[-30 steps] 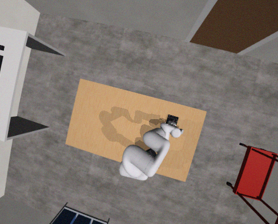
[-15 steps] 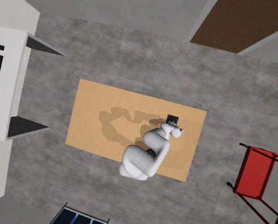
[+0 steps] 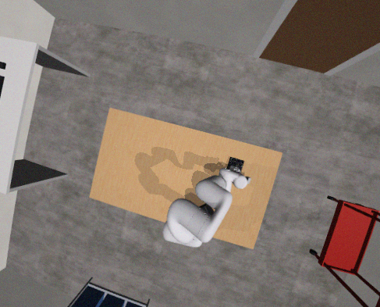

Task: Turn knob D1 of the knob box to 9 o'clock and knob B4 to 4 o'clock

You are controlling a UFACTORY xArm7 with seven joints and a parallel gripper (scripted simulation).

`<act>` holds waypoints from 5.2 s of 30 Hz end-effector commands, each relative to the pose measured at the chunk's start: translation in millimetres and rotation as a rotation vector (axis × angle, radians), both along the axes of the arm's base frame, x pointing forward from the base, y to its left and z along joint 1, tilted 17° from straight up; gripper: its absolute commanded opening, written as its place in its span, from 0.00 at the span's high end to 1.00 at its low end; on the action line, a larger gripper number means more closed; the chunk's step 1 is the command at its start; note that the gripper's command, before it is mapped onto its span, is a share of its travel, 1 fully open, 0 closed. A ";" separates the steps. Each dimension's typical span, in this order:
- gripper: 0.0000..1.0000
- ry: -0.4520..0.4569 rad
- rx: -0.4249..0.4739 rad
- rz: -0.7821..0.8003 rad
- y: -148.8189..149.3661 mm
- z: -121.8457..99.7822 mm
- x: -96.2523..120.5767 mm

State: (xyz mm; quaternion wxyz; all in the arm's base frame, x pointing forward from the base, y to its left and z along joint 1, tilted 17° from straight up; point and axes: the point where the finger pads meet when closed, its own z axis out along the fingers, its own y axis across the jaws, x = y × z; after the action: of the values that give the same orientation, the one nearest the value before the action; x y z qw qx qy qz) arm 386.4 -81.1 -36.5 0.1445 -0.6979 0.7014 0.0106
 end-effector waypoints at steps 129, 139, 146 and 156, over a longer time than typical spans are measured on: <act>0.81 -0.003 -0.001 -0.001 11.0 -53.4 10.4; 0.81 -0.003 -0.001 -0.001 11.1 -54.1 10.6; 0.81 -0.003 -0.001 -0.001 11.1 -54.1 10.6; 0.81 -0.003 -0.001 -0.001 11.1 -54.1 10.6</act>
State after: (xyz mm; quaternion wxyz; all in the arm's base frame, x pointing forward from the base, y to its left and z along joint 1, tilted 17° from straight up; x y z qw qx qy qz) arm 396.0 -69.0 -91.4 0.1450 -0.6978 0.7014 0.0103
